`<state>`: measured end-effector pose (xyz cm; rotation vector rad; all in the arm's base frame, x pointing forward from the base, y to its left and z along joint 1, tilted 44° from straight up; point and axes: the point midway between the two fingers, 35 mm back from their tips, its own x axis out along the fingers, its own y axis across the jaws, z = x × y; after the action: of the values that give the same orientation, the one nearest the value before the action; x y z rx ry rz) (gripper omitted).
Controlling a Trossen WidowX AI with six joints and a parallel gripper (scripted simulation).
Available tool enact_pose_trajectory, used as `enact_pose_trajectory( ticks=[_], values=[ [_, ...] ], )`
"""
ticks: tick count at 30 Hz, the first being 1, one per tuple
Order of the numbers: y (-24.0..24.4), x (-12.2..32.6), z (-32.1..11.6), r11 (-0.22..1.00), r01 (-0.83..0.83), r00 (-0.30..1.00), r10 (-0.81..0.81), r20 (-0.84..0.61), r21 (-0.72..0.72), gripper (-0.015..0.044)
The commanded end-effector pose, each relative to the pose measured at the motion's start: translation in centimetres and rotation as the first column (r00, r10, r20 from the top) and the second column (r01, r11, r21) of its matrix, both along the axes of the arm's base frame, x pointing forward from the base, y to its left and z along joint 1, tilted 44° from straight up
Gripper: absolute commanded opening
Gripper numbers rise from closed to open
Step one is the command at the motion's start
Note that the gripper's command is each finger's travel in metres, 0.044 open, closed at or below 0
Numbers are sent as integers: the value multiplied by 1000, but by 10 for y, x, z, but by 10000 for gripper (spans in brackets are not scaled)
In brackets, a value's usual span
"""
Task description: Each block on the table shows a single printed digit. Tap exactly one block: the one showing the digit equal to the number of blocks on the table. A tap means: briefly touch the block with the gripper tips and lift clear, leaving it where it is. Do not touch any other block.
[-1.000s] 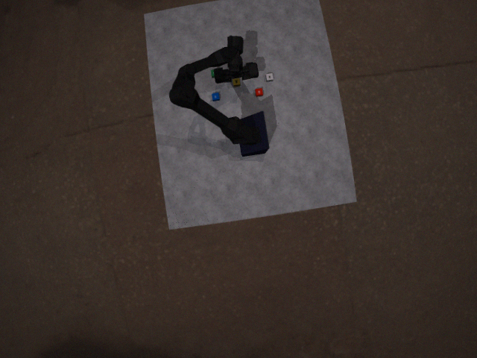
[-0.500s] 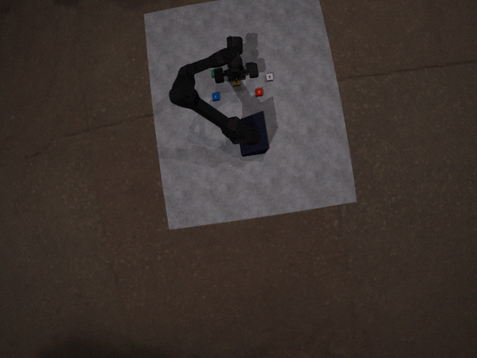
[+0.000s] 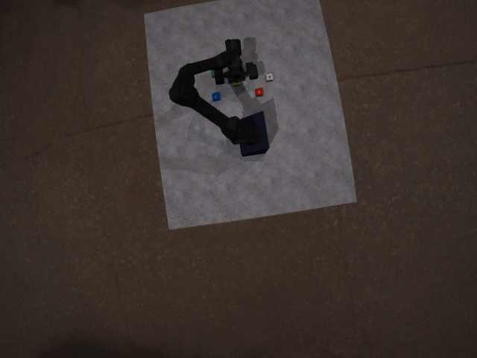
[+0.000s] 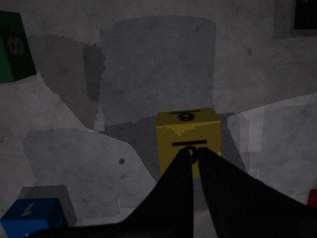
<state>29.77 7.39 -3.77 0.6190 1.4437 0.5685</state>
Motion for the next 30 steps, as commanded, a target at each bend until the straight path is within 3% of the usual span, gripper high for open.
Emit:
enact_pose_trajectory(
  ticks=[1,15,17,22,27,30],
  values=[
    [6,-2,-5,1000,0,1000,0,-9,7,20],
    [-14,-3,16,1000,0,1000,0,-9,6,20],
    [-10,-2,25,1000,0,1000,0,-9,5,72],
    [17,-8,97,1000,0,1000,0,-9,1,204],
    [44,-38,170,1000,0,1000,0,-10,7,335],
    [51,-51,189,1000,0,1000,0,-10,11,400]
  ],
)
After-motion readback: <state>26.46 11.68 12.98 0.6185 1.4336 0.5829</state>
